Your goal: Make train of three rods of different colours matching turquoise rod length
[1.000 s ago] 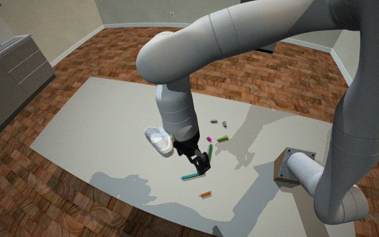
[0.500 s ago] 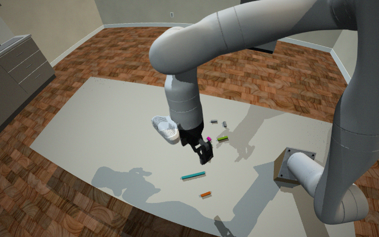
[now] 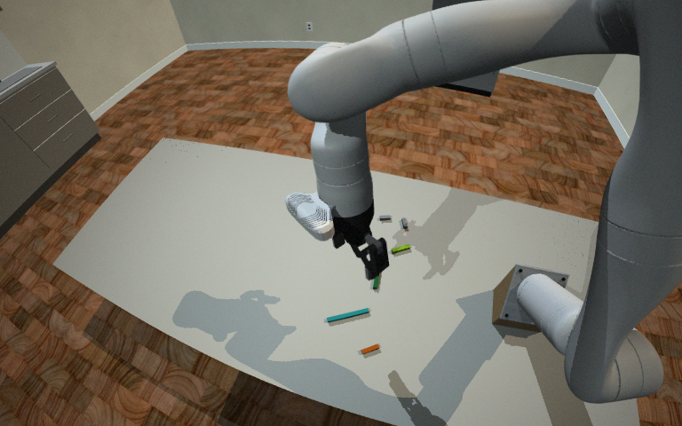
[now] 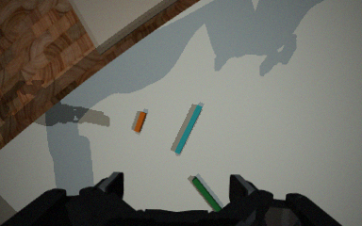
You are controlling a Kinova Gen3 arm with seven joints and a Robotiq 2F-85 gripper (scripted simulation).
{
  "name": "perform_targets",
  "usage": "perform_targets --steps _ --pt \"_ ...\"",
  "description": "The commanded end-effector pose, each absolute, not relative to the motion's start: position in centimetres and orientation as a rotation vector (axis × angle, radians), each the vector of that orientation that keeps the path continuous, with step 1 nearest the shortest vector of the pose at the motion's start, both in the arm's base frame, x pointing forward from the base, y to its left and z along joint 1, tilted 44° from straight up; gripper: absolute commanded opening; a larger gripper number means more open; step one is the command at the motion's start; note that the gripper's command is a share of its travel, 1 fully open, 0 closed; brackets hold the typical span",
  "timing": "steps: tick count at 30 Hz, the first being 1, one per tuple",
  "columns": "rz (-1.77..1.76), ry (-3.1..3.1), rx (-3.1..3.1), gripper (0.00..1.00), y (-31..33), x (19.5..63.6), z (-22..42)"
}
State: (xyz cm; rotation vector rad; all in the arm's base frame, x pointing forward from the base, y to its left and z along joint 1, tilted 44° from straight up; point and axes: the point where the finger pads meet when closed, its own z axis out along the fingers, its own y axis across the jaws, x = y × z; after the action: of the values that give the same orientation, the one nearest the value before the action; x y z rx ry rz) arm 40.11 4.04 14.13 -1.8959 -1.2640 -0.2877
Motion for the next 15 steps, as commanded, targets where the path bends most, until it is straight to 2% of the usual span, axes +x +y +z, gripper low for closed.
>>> perform_targets --steps 1,15 --pt "-0.291 -1.259 -1.896 1.00 3.9 40.2 14.1" --pt "-0.298 -1.243 -1.924 1.00 2.1 40.2 11.5"
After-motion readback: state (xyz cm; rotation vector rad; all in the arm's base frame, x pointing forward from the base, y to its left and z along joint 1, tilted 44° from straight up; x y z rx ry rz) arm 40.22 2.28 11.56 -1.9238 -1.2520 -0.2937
